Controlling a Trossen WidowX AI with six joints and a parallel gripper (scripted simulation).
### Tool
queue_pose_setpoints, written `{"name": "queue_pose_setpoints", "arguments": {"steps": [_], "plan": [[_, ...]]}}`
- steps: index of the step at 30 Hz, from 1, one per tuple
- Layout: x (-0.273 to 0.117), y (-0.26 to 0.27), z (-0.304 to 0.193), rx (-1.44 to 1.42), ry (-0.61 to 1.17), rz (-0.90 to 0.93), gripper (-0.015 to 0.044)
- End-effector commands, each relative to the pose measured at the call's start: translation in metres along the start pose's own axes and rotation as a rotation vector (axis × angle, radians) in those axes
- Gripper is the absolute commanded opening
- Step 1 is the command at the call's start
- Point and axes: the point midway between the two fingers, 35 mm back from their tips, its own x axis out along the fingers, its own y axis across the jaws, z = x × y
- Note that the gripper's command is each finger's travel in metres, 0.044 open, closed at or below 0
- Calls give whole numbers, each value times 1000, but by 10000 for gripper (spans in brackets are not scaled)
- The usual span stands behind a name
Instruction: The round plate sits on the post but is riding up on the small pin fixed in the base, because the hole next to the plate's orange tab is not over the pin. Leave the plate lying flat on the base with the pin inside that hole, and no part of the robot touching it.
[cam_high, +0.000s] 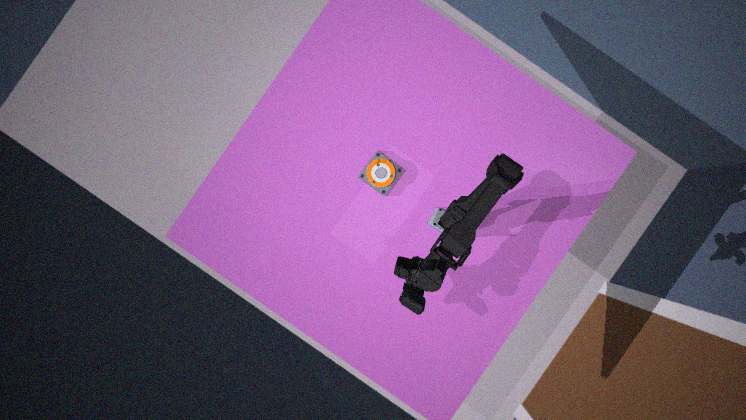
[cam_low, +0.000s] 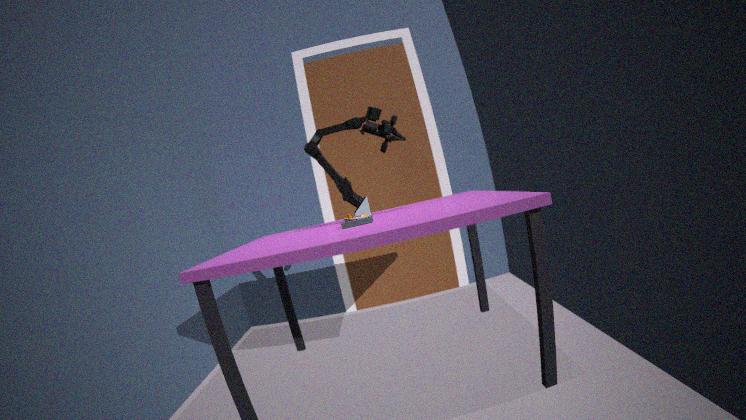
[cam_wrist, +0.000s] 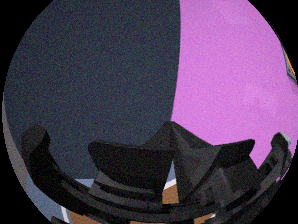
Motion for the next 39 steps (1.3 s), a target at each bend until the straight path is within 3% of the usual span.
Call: {"name": "queue_pose_setpoints", "arguments": {"steps": [1,8,11,16,28,39], "plan": [[-1,-15,51,14,-86,-63,0],[-16,-90,173,38,-233,-345,0],[-22,-112,194,49,-245,-412,0],[-51,-196,253,82,-231,-648,0],[-122,-347,298,62,-7,-1022,0],[-122,-373,298,60,16,-1042,0]]}}
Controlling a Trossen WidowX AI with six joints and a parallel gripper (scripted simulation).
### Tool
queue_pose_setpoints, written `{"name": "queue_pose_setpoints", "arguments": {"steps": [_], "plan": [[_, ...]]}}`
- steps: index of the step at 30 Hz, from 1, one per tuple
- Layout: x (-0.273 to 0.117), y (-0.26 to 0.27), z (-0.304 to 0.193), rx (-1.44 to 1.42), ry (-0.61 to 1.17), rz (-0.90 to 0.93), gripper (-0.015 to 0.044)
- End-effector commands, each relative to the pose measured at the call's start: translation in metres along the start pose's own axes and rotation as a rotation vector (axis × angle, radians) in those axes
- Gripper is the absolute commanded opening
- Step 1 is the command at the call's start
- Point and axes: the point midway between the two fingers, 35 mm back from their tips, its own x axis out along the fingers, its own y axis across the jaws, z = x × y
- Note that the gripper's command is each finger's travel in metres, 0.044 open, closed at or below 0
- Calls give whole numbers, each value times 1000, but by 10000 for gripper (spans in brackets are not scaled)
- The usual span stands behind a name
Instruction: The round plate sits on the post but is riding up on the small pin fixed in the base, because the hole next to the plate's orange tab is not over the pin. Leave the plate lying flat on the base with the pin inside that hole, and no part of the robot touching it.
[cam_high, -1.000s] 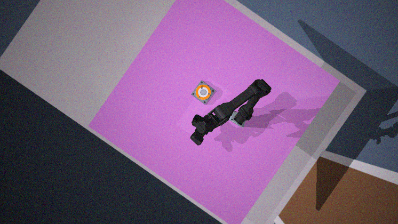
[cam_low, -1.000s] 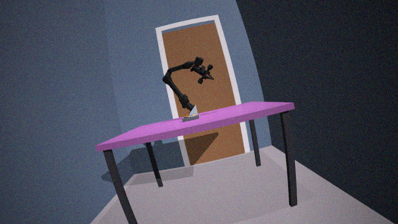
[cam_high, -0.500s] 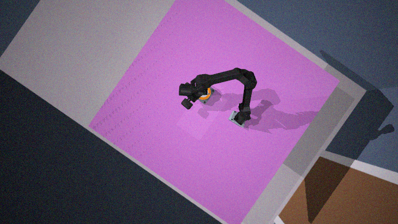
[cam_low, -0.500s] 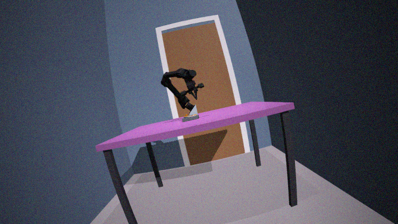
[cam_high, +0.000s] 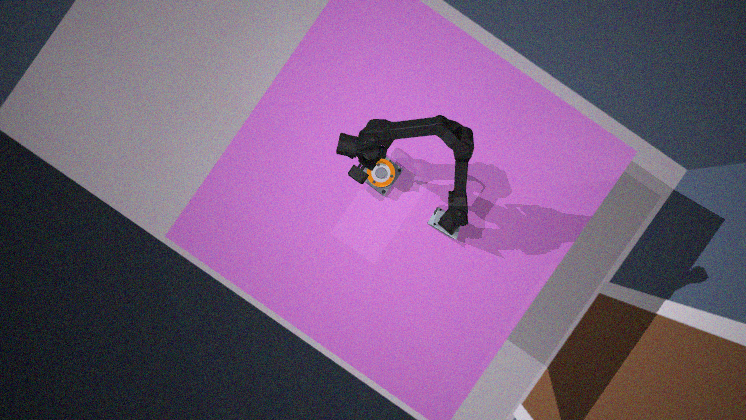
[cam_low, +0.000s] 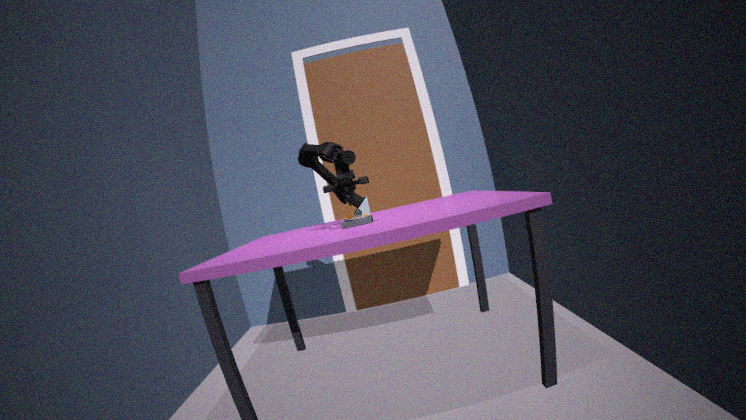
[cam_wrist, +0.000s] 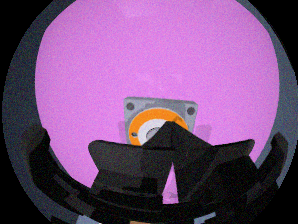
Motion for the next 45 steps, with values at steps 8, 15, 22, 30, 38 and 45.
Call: {"name": "queue_pose_setpoints", "arguments": {"steps": [8,15,22,30,38,45], "plan": [[42,-5,-3,-6,8,-12,0],[42,-12,-5,-6,9,-12,0],[42,-21,-11,-7,9,-13,0],[43,-27,-16,-7,9,-13,0],[43,-34,-24,-7,10,-14,0],[42,-37,-30,-8,10,-14,0]]}}
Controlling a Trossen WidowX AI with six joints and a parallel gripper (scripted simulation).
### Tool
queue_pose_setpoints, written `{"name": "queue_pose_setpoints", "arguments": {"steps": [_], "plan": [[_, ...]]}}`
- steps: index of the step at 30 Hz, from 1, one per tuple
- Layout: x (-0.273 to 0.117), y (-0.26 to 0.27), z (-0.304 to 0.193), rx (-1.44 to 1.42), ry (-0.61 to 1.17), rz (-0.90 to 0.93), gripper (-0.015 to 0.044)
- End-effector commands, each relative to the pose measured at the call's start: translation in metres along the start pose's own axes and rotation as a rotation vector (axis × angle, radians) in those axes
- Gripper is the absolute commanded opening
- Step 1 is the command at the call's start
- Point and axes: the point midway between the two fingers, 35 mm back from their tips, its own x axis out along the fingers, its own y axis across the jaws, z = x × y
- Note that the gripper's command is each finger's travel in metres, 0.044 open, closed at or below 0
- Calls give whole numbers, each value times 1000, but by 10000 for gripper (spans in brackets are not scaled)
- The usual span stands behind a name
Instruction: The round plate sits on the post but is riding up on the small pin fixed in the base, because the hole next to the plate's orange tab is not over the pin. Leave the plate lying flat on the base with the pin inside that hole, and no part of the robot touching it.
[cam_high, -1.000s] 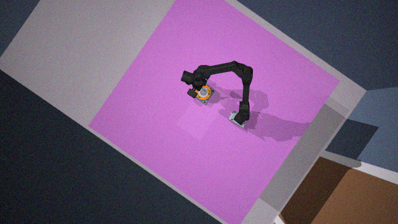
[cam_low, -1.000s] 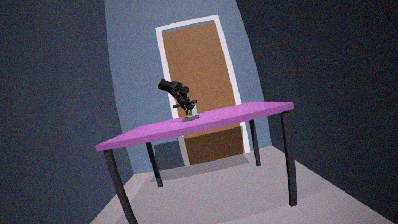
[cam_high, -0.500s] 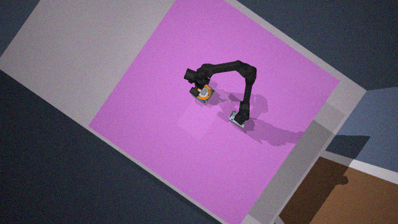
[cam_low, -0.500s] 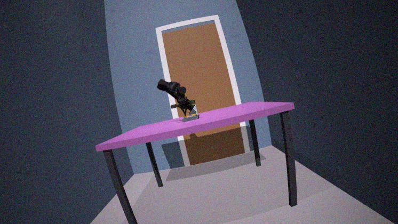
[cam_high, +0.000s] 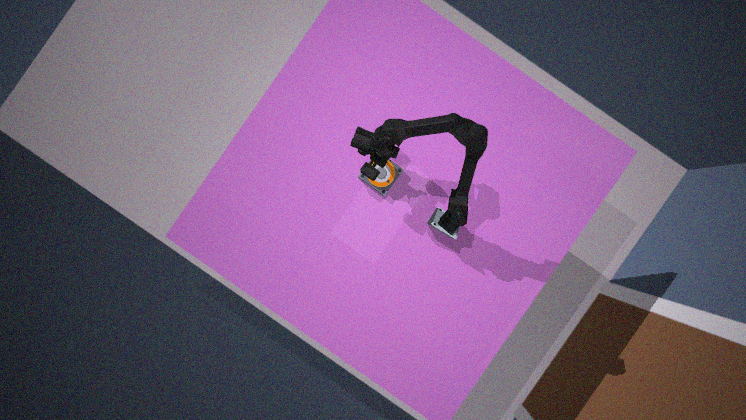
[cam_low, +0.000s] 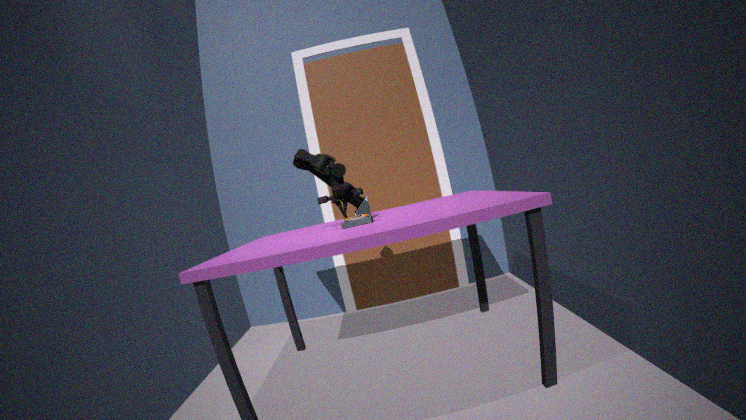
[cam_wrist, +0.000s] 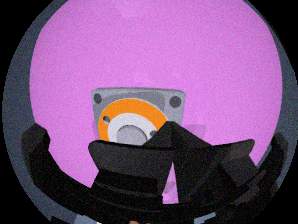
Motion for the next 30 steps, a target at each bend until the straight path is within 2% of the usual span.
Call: {"name": "queue_pose_setpoints", "arguments": {"steps": [1,30], "plan": [[3,-2,-7,-14,13,-6,0],[-1,-7,-20,-14,13,-6,0]]}}
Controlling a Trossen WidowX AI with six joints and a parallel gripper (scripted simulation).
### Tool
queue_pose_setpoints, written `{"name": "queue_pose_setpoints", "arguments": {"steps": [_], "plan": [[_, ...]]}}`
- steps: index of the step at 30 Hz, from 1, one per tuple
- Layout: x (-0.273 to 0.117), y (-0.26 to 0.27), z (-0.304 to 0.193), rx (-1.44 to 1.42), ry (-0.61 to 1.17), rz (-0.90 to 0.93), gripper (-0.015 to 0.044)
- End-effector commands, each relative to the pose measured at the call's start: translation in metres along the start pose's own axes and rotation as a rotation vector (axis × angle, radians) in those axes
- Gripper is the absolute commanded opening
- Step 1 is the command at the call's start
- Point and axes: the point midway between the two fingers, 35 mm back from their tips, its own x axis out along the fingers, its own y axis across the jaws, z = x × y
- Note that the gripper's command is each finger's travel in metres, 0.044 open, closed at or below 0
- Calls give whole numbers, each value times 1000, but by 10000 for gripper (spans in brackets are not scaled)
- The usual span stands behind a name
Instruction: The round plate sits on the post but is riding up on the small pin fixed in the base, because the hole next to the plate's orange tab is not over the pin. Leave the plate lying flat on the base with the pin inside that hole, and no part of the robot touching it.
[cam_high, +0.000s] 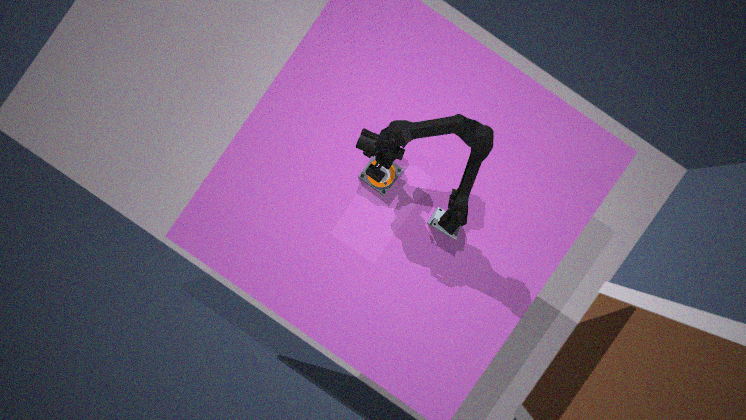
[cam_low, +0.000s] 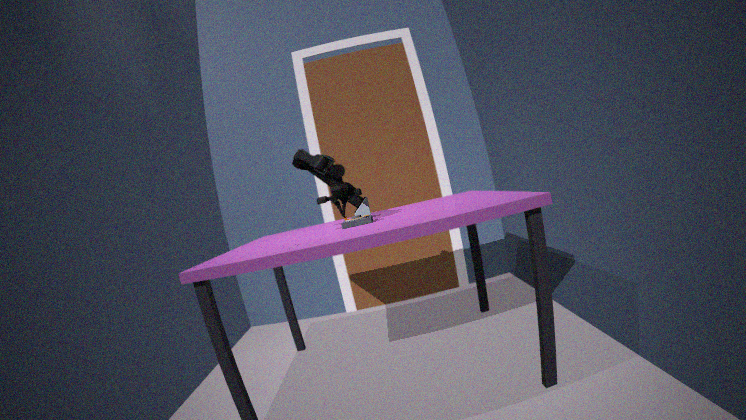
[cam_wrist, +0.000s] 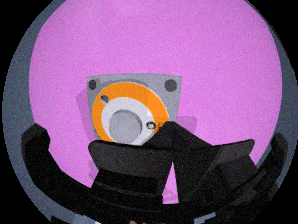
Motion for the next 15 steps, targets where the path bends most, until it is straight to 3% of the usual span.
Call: {"name": "queue_pose_setpoints", "arguments": {"steps": [1,9,15], "plan": [[-4,0,-1,-8,3,-1,0],[-44,0,-3,-9,4,1,0],[-38,1,-3,-19,3,-5,0]]}}
